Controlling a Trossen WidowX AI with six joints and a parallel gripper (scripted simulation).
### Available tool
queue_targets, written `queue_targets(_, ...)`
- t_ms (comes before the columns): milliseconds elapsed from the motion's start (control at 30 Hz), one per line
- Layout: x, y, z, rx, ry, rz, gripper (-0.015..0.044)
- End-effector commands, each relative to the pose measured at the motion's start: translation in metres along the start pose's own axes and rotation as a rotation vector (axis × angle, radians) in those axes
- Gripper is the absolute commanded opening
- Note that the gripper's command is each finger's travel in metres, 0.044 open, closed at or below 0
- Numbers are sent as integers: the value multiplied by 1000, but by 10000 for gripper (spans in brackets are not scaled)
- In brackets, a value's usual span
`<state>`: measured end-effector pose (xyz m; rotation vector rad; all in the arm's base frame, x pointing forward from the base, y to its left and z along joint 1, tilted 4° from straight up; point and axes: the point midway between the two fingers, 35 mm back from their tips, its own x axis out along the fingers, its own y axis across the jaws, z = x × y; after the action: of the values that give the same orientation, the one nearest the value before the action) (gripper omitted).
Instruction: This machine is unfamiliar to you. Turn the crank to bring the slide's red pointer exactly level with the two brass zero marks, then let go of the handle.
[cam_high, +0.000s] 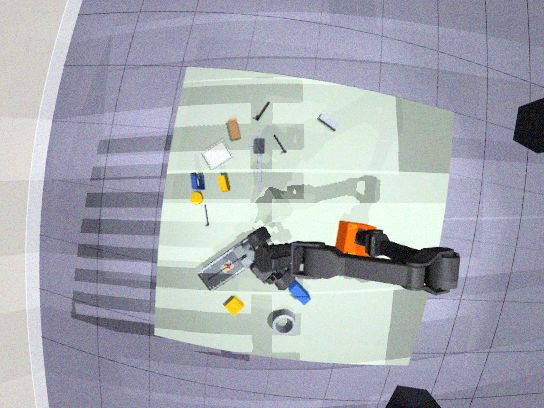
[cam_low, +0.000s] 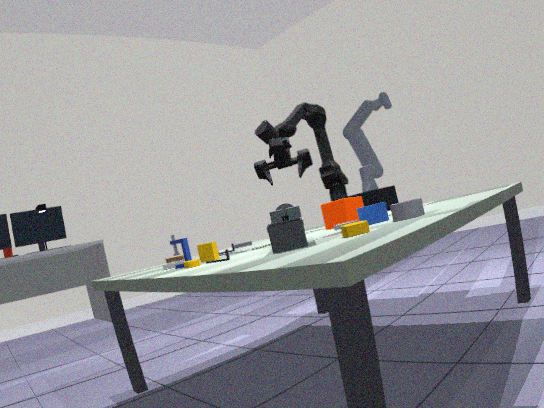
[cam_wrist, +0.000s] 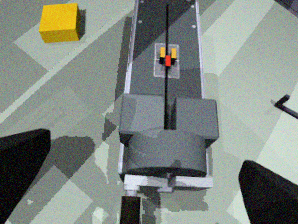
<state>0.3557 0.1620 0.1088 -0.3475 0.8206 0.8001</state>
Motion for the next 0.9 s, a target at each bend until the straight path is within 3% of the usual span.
queue_targets(0,-12,3,-14,-66,-30,35,440)
queue_targets(200,-13,4,-18,-80,-36,42,440)
queue_targets(600,34,2,-62,-80,-36,42,440)
queue_targets(867,41,2,-68,-80,-36,42,440)
